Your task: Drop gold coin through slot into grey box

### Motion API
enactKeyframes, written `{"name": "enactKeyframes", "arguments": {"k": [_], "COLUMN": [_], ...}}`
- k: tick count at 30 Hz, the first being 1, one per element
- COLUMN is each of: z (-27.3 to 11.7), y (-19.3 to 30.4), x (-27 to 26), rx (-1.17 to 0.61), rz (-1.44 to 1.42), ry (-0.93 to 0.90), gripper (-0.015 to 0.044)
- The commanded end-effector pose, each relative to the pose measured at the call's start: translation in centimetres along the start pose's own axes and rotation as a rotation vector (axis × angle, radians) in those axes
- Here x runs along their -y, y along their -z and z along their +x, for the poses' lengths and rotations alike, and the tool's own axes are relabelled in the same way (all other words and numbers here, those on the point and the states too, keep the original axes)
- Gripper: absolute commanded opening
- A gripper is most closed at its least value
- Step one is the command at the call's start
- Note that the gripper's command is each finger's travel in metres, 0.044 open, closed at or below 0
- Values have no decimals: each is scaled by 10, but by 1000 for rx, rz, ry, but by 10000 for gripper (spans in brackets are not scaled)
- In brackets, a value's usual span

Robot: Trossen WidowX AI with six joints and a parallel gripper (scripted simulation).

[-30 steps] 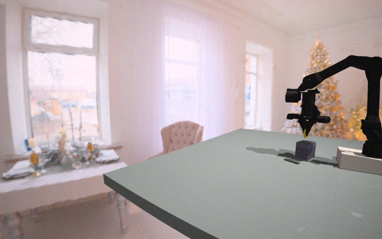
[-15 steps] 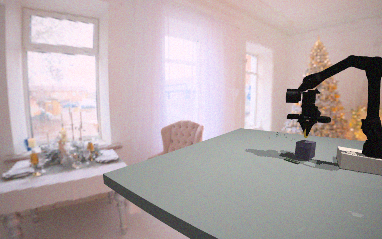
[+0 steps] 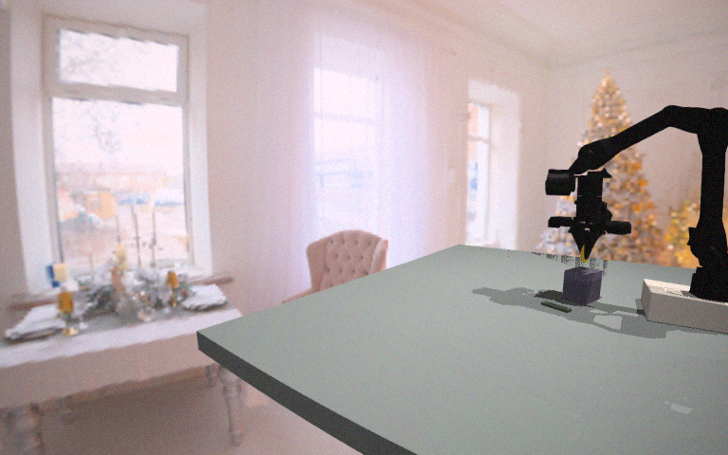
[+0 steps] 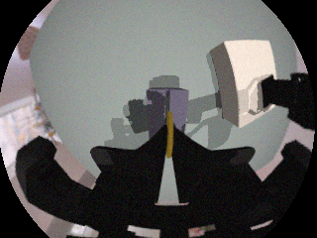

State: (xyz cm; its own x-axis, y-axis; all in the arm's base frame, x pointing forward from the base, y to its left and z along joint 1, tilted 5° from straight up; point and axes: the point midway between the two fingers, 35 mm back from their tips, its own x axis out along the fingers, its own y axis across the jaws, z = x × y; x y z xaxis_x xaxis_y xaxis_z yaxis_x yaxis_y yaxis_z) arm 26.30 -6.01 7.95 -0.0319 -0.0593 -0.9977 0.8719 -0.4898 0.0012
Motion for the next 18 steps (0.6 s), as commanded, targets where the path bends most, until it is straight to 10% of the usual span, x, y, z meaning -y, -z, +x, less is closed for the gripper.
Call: {"name": "enactKeyframes", "arguments": {"k": [1, 18], "z": [0, 8], "y": [0, -1], "x": [-1, 1], "rx": [0, 0], "rz": [2, -6], "ry": [-2, -2], "gripper": [0, 0]}}
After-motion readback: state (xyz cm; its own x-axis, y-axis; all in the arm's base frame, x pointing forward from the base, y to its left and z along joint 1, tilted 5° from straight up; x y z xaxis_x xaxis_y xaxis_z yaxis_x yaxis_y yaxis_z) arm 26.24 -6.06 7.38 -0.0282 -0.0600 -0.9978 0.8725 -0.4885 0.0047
